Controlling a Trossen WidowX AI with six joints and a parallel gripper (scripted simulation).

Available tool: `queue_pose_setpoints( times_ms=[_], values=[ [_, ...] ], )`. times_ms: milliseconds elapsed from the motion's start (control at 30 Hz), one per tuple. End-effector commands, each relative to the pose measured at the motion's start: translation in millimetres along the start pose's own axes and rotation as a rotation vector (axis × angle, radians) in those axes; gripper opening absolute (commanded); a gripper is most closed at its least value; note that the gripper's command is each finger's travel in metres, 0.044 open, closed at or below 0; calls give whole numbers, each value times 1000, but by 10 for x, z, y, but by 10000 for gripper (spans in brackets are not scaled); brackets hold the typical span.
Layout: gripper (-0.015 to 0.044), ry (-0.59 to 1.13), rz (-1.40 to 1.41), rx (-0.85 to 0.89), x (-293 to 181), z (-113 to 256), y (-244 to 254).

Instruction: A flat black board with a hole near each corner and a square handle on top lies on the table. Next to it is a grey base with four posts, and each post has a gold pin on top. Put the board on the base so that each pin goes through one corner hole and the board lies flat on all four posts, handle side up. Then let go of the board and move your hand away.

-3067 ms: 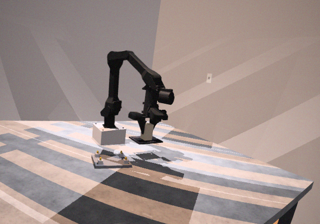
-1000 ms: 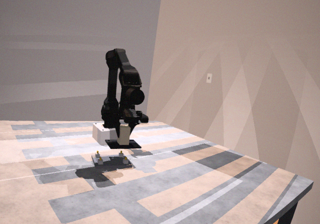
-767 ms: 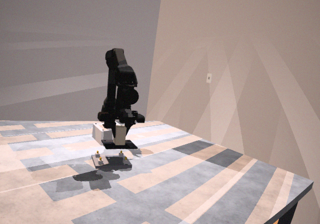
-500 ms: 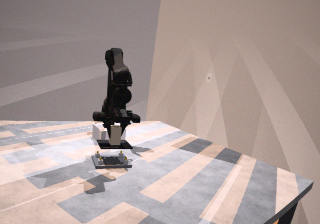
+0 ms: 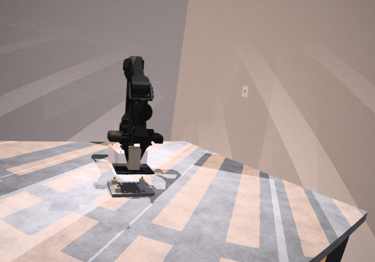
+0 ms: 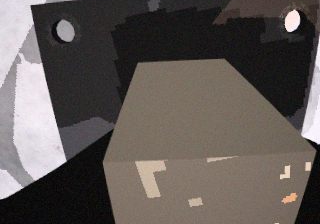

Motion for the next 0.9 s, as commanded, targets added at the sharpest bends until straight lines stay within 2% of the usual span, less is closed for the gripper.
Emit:
queue_pose_setpoints(
  times_ms=[0, 867],
  values=[
    [0, 0, -3, -1, 0, -7, -3],
    [0, 0, -1, -2, 24, -246, -47]
  ],
)
Point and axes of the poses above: the point midway between the two fingers, 35 mm back from their tips, its own z axis back along the fingers, its own y axis across the jaws, x = y × z, the point moved 6 cm from there along z, back along the fingers, and after that the axes turned 1 degree about z, right-handed, at the moved point
